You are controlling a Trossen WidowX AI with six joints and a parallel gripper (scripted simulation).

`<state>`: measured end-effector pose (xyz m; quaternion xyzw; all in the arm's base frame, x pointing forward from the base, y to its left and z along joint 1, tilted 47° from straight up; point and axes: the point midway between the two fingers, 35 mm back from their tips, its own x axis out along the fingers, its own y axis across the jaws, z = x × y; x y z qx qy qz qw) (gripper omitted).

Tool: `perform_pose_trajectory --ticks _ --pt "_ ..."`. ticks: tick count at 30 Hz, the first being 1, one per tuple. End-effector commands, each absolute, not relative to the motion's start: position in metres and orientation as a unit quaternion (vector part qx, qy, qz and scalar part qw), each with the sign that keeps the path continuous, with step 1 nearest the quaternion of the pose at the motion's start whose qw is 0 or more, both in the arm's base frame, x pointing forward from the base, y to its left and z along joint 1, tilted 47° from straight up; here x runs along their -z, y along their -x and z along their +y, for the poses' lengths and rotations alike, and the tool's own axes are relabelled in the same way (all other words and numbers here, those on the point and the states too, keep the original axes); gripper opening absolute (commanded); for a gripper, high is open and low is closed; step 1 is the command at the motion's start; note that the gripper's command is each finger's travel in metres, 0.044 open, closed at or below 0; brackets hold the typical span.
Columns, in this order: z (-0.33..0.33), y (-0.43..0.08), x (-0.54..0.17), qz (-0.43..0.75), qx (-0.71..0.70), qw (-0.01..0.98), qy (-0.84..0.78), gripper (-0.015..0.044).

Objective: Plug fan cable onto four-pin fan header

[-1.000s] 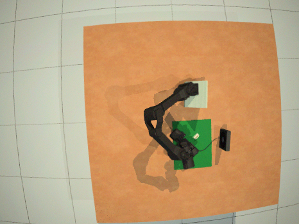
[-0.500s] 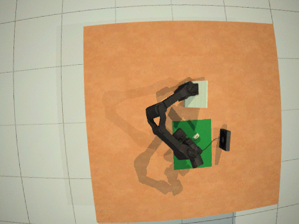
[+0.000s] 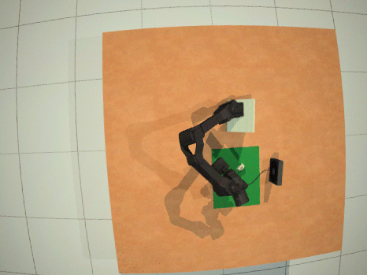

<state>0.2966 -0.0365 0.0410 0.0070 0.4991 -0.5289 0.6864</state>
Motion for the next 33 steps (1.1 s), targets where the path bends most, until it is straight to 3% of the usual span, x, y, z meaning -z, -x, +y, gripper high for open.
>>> perform_pose_trajectory --ticks 1,13,22,33 --pt "-0.0362 -0.2967 -0.0402 0.501 0.527 0.686 -0.007 0.0205" --pt "-0.0362 -0.2967 -0.0402 0.501 0.527 0.686 -0.007 0.0205" --pt "-0.0362 -0.2967 -0.0402 0.501 0.527 0.686 -0.007 0.044" --pt "-0.0362 -0.2967 -0.0402 0.501 0.527 0.686 -0.007 0.044"
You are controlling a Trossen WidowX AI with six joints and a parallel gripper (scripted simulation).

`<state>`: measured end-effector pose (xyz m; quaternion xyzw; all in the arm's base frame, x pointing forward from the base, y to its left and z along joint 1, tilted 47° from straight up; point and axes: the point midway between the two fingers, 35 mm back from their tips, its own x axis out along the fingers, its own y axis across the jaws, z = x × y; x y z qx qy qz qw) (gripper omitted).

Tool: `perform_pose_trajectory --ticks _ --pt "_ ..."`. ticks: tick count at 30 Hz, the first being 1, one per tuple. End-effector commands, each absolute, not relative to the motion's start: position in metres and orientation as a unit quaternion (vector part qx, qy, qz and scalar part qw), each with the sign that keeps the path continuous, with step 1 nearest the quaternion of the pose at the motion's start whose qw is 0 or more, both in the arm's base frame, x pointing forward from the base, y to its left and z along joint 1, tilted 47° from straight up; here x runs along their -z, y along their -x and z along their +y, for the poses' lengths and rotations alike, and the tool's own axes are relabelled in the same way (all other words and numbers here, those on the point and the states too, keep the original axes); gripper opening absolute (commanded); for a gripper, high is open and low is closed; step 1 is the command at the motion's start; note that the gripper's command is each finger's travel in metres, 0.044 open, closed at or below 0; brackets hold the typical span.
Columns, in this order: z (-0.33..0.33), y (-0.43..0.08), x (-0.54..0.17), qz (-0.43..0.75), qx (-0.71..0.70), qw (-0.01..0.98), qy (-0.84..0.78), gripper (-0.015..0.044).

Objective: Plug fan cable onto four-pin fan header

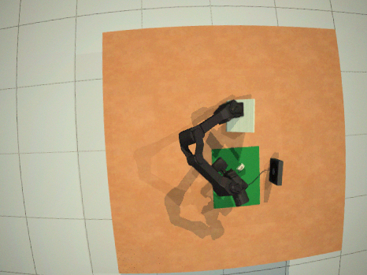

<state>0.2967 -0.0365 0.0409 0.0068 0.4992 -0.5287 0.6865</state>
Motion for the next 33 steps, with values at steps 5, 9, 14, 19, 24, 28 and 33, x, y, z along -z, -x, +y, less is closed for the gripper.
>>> perform_pose_trajectory --ticks 5,9,14,19,24,28,33 --pt "-0.036 -0.297 -0.04 0.501 0.527 0.686 -0.007 0.044" --pt "-0.036 -0.297 -0.04 0.501 0.527 0.686 -0.007 0.044" --pt "-0.037 -0.296 -0.042 0.507 0.528 0.682 -0.009 0.0414" --pt "-0.044 -0.285 -0.059 0.589 0.509 0.626 -0.036 0.0282" --pt "-0.044 -0.285 -0.059 0.589 0.509 0.626 -0.036 0.021" --pt "-0.044 -0.285 -0.059 0.589 0.509 0.626 -0.036 0.021" --pt "-0.06 -0.284 -0.044 0.589 0.509 0.626 -0.036 0.021"
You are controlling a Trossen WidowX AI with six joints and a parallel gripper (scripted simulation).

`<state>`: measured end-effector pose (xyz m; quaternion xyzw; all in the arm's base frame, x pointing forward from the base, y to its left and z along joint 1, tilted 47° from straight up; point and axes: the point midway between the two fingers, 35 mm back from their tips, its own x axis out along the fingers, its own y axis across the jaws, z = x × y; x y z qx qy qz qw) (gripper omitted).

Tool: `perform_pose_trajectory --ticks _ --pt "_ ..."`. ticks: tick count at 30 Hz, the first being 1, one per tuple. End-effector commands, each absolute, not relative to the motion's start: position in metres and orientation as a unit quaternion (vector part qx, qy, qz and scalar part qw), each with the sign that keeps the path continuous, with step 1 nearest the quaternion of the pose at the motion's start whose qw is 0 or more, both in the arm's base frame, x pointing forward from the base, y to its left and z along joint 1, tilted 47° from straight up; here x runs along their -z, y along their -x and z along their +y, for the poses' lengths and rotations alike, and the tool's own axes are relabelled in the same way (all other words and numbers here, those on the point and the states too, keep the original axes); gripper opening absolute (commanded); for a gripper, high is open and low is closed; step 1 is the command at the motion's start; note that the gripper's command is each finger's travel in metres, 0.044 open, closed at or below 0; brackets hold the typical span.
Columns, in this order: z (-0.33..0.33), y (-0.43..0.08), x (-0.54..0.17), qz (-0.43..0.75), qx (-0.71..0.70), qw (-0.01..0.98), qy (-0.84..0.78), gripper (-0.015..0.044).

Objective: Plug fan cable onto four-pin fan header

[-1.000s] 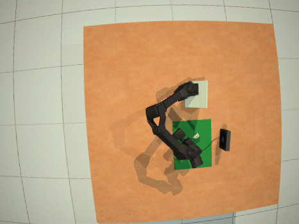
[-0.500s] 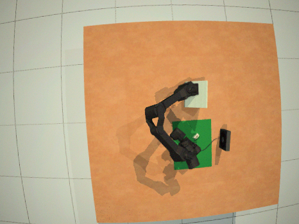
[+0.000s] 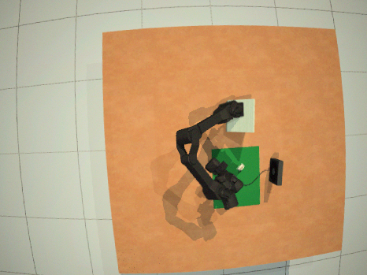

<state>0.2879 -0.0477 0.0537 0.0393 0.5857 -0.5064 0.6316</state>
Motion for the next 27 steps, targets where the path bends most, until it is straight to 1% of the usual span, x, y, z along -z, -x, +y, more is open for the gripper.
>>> perform_pose_trajectory --ticks 1,27 --pt "-0.065 -0.284 -0.039 0.589 0.51 0.626 -0.036 0.021" --pt "-0.092 -0.283 -0.014 0.588 0.51 0.626 -0.036 0.021"
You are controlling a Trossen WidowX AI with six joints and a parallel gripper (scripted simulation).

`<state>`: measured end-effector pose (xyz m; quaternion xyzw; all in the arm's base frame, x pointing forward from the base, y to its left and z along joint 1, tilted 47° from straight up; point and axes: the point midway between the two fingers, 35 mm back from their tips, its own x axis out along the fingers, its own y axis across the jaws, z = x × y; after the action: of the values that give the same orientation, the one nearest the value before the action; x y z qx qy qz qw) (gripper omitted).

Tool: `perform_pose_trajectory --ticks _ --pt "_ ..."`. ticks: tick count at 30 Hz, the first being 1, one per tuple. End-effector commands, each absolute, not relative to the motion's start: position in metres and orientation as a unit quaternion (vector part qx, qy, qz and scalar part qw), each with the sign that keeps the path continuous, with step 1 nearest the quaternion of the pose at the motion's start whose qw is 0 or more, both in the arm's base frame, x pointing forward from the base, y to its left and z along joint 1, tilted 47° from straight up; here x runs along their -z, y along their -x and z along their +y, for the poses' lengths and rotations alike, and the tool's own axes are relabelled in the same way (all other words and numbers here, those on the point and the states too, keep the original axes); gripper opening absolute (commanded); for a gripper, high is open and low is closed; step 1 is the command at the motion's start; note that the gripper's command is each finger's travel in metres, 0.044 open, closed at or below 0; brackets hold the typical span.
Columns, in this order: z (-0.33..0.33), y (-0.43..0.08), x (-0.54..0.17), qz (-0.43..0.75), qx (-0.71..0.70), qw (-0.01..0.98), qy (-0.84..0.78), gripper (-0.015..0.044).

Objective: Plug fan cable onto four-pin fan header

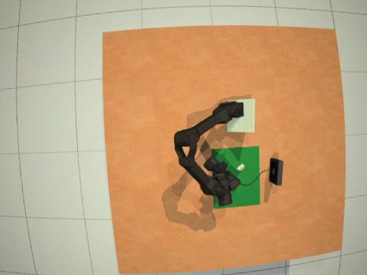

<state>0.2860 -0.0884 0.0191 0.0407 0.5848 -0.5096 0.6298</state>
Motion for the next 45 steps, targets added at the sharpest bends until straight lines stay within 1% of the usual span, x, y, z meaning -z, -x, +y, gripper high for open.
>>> perform_pose_trajectory --ticks 1,9,14,23,24,45 --pt "-0.094 -0.282 -0.013 0.588 0.51 0.626 -0.036 0.021" --pt "-0.097 -0.282 -0.011 0.588 0.51 0.626 -0.035 0.021" --pt "-0.096 -0.284 -0.012 0.586 0.511 0.628 -0.04 0.0079" --pt "-0.096 -0.284 -0.012 0.586 0.511 0.628 -0.04 0.0019" --pt "-0.095 -0.284 -0.013 0.586 0.511 0.628 -0.04 0.0" --pt "-0.047 -0.284 -0.056 0.589 0.51 0.626 -0.036 0.0"
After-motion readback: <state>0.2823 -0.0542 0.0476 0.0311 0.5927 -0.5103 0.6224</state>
